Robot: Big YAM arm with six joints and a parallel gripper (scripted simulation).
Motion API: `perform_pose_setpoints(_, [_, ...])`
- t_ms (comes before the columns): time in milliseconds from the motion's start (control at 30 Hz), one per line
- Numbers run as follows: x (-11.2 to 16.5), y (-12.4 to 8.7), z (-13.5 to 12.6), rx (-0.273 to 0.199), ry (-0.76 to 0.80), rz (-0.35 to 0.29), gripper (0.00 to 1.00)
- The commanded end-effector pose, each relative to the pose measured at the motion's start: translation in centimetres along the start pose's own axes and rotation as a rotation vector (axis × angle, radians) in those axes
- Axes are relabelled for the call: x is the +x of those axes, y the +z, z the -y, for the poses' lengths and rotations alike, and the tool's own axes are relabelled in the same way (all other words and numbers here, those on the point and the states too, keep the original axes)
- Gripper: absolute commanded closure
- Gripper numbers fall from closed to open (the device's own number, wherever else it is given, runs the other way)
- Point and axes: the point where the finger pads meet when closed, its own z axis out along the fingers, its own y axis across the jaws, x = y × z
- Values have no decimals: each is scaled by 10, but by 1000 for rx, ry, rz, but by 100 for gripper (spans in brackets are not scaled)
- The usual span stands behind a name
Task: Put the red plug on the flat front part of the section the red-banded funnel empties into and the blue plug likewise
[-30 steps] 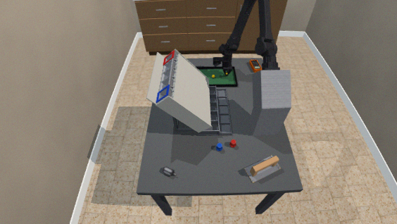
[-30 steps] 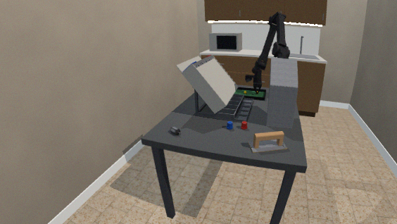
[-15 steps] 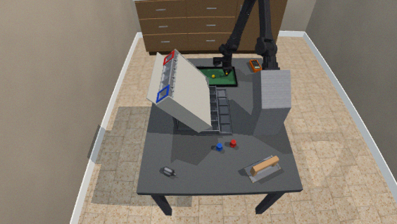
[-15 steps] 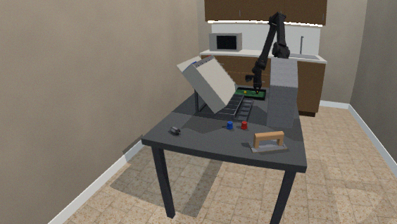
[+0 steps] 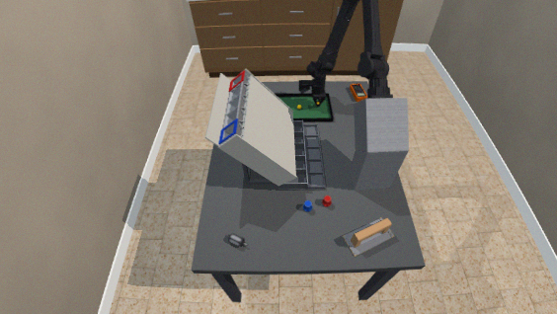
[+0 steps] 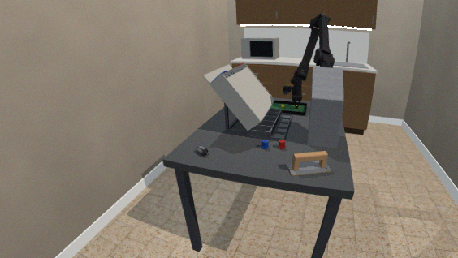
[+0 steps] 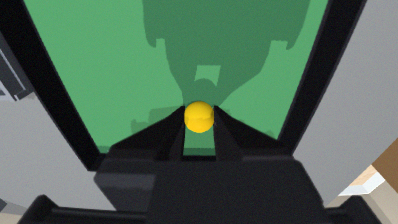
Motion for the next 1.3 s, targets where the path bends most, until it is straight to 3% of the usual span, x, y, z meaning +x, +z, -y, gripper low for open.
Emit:
perform_pose_setpoints(0, [1,-1,9,24,6,6,100])
perform_pose_setpoints(833, [1,-1,10,25,7,7,100])
perform_pose_setpoints(1000, [-1,-7,14,37,11,13,100])
perform_pose_setpoints(1267, [-5,-19,3,12,4,13,100])
